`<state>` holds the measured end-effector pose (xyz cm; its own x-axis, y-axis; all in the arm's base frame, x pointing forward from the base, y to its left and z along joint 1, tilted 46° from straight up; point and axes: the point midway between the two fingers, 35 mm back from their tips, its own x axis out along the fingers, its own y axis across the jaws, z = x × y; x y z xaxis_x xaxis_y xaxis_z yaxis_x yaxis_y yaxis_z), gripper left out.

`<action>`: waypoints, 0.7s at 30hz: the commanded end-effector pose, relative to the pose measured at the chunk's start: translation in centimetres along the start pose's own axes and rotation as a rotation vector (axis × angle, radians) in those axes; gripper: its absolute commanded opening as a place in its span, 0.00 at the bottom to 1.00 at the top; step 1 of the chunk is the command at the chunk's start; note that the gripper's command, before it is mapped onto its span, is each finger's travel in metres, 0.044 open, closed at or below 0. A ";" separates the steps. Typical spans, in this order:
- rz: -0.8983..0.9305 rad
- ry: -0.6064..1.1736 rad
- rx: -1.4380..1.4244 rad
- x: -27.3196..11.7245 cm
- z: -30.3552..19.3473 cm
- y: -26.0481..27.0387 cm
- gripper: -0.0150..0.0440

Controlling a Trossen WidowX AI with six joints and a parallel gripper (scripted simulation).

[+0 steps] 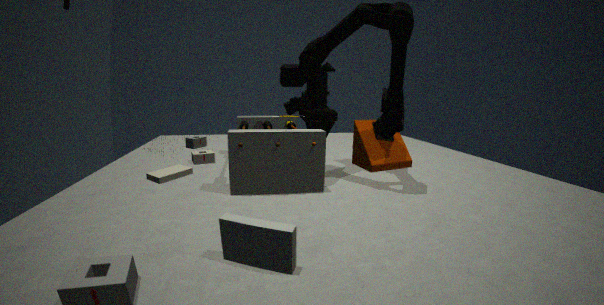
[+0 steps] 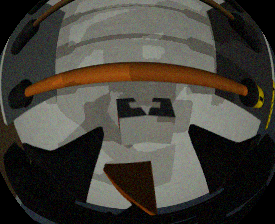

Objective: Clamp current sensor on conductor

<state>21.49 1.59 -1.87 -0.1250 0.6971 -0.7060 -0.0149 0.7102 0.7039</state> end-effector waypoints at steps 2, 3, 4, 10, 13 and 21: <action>0.009 0.002 0.009 0.7 -0.3 0.1 1.00; 0.009 0.002 0.009 0.7 -0.3 0.1 1.00; 0.001 0.002 0.000 0.4 -0.1 0.0 0.96; 0.001 0.002 0.000 0.4 -0.1 0.0 0.69; 0.001 0.002 0.000 0.4 -0.1 0.0 0.65; 0.001 0.002 0.000 0.4 -0.1 0.0 0.56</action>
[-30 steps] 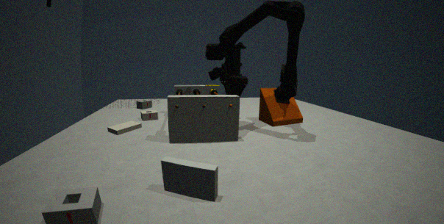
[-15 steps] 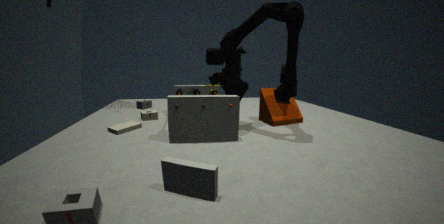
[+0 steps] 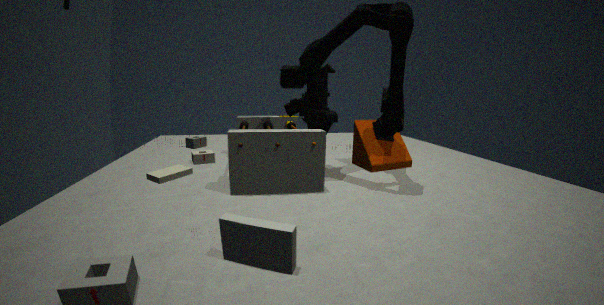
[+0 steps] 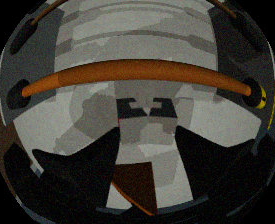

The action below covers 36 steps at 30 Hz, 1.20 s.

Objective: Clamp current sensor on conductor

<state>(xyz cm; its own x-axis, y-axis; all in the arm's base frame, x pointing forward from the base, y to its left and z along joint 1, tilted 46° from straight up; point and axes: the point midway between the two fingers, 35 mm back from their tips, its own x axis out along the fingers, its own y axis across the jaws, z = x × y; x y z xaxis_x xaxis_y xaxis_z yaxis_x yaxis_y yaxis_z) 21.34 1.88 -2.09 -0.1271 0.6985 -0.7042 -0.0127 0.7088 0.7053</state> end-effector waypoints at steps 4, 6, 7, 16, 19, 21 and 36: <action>-0.003 -0.001 -0.001 -0.8 0.2 -0.1 0.39; -0.004 -0.001 0.000 -1.7 0.4 -0.2 0.30; -0.005 -0.002 0.001 -2.2 0.5 -0.2 0.25; -0.007 -0.001 0.006 -6.9 0.8 -0.4 0.25; -0.006 -0.001 0.007 -8.6 0.7 -0.4 0.25; -0.005 0.000 0.008 -9.7 0.6 -0.4 0.25; 0.003 0.001 -0.116 -13.2 0.3 -0.1 0.25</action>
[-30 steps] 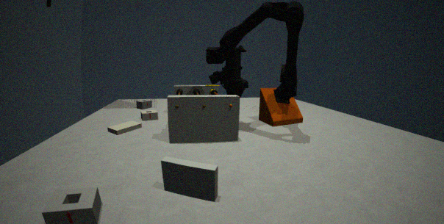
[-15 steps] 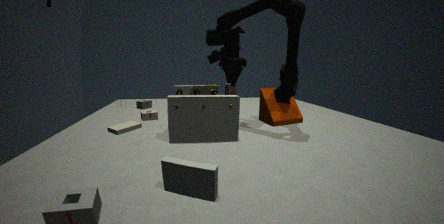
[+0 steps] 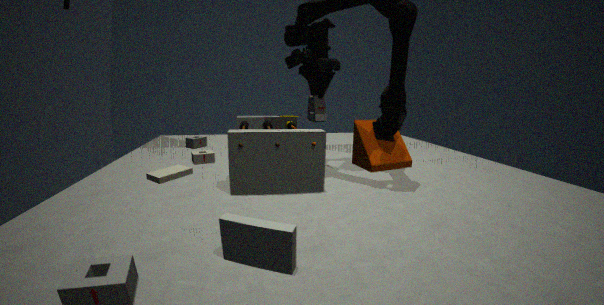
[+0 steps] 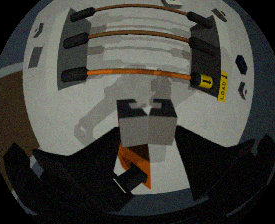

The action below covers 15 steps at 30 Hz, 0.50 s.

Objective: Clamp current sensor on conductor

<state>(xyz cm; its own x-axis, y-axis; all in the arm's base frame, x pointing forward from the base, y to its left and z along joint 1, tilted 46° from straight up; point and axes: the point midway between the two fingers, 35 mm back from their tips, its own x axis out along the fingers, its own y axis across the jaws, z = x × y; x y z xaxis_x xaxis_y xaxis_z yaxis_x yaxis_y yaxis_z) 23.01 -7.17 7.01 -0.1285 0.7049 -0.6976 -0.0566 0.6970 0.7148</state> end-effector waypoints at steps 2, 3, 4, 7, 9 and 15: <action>-0.007 0.001 -0.145 -0.3 0.5 -0.1 0.25; -0.007 0.001 -0.182 -0.2 0.7 -0.1 0.25; -0.007 0.001 -0.220 -0.2 0.8 -0.1 0.25; -0.007 0.001 -0.332 -0.2 1.2 -0.2 0.25; -0.008 0.001 -0.406 -0.1 1.5 -0.2 0.25; -0.008 0.002 -0.630 0.0 2.3 -0.3 0.25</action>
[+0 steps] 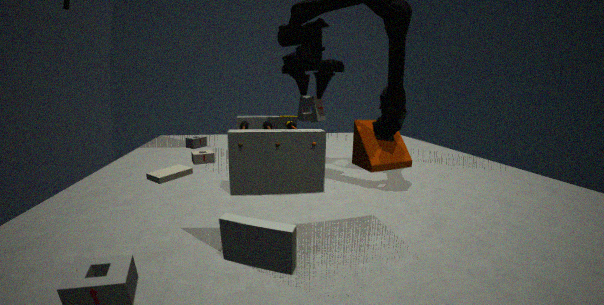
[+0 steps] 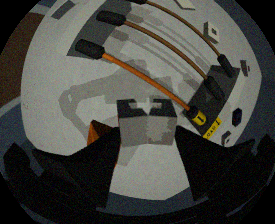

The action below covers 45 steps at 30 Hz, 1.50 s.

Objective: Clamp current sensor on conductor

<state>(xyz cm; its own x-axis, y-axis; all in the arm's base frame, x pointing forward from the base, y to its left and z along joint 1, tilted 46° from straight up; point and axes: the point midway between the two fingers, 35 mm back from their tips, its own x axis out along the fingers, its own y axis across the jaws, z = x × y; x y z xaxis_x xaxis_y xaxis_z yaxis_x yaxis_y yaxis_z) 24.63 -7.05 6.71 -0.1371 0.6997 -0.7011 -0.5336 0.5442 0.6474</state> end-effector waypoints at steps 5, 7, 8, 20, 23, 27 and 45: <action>-0.008 -0.007 -0.305 0.0 1.1 -0.7 0.25; -0.008 -0.006 -0.380 0.0 1.3 -0.8 0.25; -0.008 -0.006 -0.417 0.1 1.5 -0.9 0.25; -0.009 -0.005 -0.865 0.4 2.8 -1.7 0.25; -0.010 -0.005 -0.971 0.5 3.2 -1.9 0.25; -0.010 -0.005 -0.995 0.5 3.3 -2.0 0.25; -0.010 -0.005 -0.995 3.0 3.4 -2.1 0.25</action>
<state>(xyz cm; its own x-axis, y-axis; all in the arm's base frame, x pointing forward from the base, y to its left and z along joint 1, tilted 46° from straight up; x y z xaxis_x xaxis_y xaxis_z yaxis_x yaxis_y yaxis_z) 28.28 -4.94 4.59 -0.1276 0.6957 -0.7069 -0.9918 -0.0913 0.0892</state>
